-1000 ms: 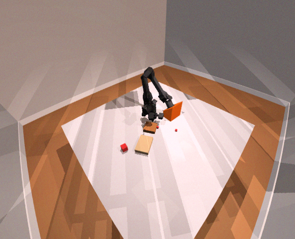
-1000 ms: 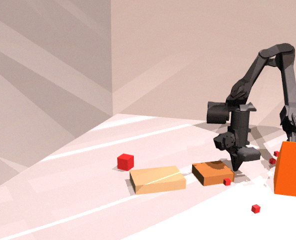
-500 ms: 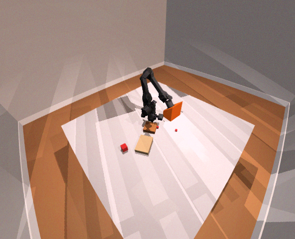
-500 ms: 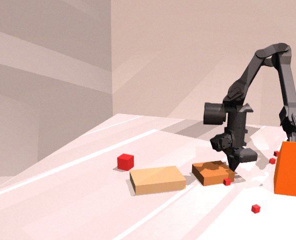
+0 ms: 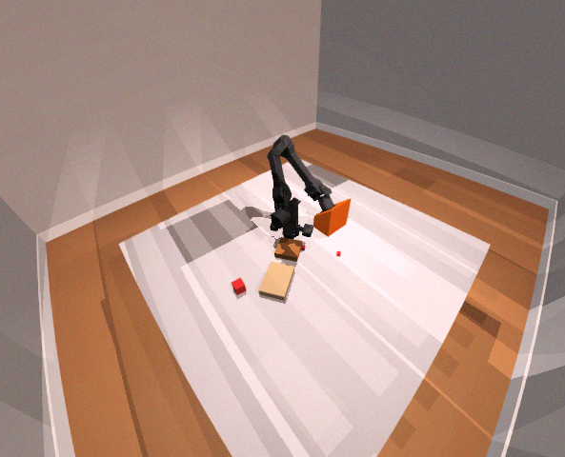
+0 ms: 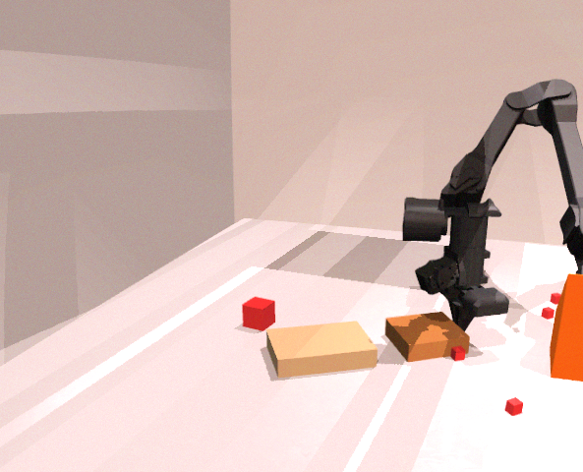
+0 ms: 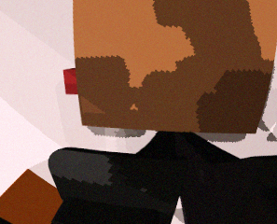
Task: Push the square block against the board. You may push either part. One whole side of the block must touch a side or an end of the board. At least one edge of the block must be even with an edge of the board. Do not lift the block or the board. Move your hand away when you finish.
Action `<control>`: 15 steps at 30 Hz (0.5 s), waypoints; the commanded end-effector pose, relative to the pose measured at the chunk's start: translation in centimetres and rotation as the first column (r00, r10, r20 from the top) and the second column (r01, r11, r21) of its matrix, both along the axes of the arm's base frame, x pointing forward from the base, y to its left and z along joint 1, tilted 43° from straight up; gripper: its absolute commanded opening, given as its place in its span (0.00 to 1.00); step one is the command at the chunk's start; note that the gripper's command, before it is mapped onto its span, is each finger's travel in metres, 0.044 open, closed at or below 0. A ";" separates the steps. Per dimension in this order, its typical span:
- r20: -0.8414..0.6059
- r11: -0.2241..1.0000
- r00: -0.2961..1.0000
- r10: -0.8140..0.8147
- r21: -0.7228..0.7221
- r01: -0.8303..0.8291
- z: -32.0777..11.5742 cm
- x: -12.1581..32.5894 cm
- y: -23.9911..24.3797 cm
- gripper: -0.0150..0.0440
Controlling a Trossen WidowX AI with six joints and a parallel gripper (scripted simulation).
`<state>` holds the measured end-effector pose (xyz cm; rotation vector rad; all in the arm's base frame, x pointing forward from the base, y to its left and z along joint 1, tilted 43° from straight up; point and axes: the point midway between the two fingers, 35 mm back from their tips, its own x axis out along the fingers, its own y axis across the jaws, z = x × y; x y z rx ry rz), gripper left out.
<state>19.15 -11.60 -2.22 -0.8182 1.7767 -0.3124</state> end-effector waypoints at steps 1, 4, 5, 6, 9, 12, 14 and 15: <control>0.004 1.000 1.000 -0.002 0.001 0.002 -0.2 0.5 0.1 0.25; 0.004 1.000 1.000 -0.002 0.001 0.002 -0.3 0.8 0.1 0.25; 0.004 1.000 1.000 -0.002 0.001 0.002 -0.3 0.9 0.2 0.25; 0.004 1.000 1.000 -0.002 0.001 0.002 -0.4 1.0 0.2 0.25; 0.005 1.000 1.000 -0.002 0.001 0.002 -0.5 1.3 0.2 0.25; 0.005 1.000 1.000 -0.002 0.002 0.002 -0.6 1.6 0.3 0.25; 0.005 1.000 1.000 -0.002 0.002 0.002 -0.7 1.8 0.3 0.25; 0.005 1.000 1.000 -0.002 0.002 0.002 -0.7 1.9 0.4 0.25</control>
